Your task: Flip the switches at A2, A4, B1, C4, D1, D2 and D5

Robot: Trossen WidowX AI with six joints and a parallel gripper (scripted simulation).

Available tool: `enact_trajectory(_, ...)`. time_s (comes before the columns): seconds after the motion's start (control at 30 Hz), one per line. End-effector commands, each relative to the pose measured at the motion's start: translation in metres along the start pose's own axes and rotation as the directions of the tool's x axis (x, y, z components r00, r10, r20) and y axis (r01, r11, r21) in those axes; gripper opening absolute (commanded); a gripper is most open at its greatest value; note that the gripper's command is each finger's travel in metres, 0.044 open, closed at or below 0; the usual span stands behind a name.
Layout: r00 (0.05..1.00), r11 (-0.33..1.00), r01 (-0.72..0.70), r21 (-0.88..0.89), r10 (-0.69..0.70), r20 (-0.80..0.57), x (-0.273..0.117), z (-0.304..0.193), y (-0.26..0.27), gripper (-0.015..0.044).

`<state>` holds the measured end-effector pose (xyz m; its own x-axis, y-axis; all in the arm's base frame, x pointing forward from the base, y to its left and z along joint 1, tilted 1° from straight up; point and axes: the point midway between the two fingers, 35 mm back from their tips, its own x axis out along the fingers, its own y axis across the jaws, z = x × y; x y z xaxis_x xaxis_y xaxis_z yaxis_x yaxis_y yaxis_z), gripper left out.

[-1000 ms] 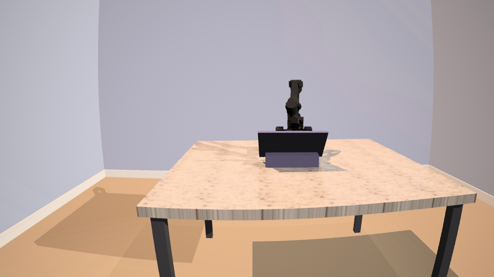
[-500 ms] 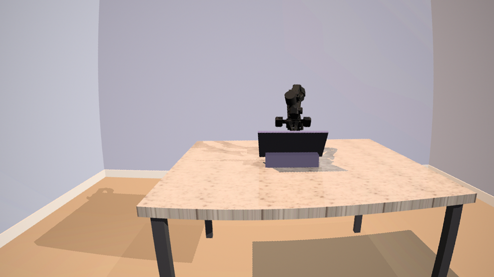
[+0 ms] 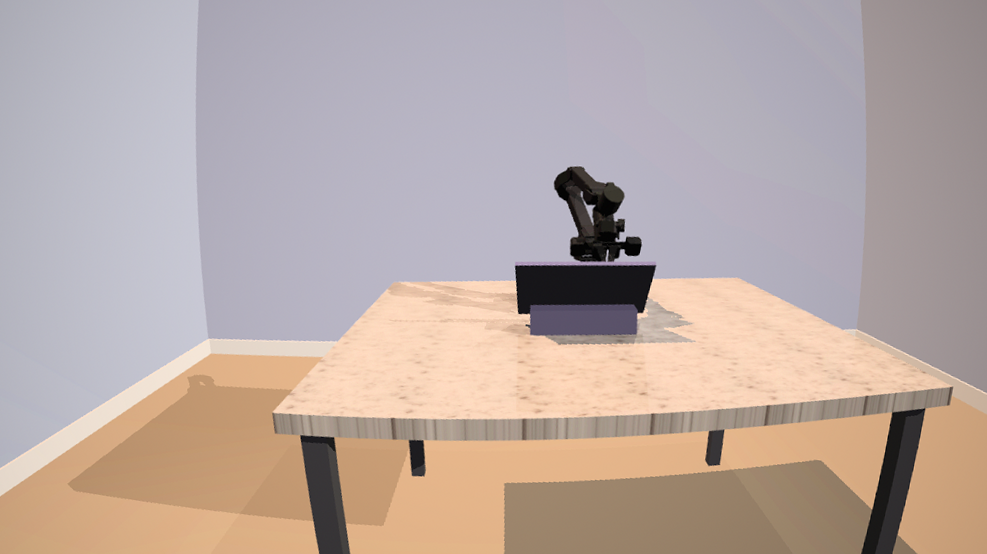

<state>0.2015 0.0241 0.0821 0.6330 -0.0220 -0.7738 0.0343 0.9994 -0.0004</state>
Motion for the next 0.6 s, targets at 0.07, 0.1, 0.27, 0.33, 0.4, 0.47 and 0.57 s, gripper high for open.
enact_trajectory(0.07, 1.0, 1.0, 0.008, -0.003, -0.008, 0.019, -0.002, -0.007, 0.03, 0.0)
enact_trajectory(0.1, 1.0, 1.0, 0.008, -0.004, -0.008, 0.027, -0.003, -0.008, 0.035, 0.0)
enact_trajectory(0.27, 0.998, 1.0, 0.0, -0.008, 0.0, 0.064, -0.008, -0.013, 0.052, 0.0)
enact_trajectory(0.33, 0.998, 1.0, 0.0, -0.008, 0.0, 0.063, -0.006, -0.013, 0.053, 0.0)
enact_trajectory(0.4, 0.999, 1.0, 0.001, -0.008, -0.001, 0.054, 0.005, -0.011, 0.054, 0.0)
enact_trajectory(0.47, 0.999, 1.0, 0.001, -0.008, 0.0, 0.043, 0.022, -0.01, 0.053, 0.0)
enact_trajectory(0.57, 0.999, 1.0, 0.0, -0.008, 0.0, 0.04, 0.027, -0.009, 0.052, 0.0)
